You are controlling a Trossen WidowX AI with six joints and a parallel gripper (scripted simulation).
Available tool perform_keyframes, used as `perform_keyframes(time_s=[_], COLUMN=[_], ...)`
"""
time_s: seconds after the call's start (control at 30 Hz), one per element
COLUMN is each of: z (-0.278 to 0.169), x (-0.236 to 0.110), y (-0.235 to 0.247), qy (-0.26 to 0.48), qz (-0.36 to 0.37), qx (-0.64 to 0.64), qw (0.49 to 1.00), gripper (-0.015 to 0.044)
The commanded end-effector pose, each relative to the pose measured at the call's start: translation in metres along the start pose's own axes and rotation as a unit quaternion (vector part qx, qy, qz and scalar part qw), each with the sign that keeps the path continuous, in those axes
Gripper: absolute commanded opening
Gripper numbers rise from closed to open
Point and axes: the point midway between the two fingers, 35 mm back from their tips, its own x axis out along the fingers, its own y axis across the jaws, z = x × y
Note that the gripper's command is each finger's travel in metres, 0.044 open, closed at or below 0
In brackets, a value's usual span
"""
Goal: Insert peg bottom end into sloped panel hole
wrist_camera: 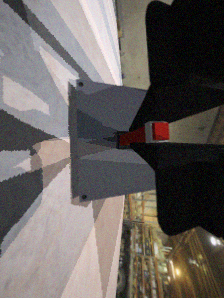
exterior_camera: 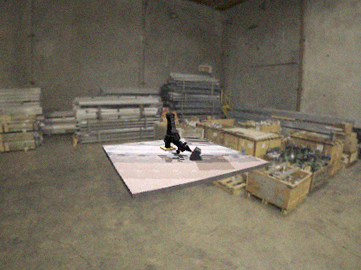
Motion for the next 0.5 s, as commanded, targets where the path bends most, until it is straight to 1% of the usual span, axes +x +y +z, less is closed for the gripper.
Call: perform_keyframes(time_s=[0.0,0.2,0.47], z=[0.0,0.0,0.0], x=[-0.0001,-0.0001,-0.0001], y=[0.0,0.0,0.0], qy=[0.0,0.0,0.0], qz=[0.0,0.0,0.0], qx=[0.0,0.0,0.0], qw=[1.0,1.0,1.0], gripper=[0.0,0.0,0.021])
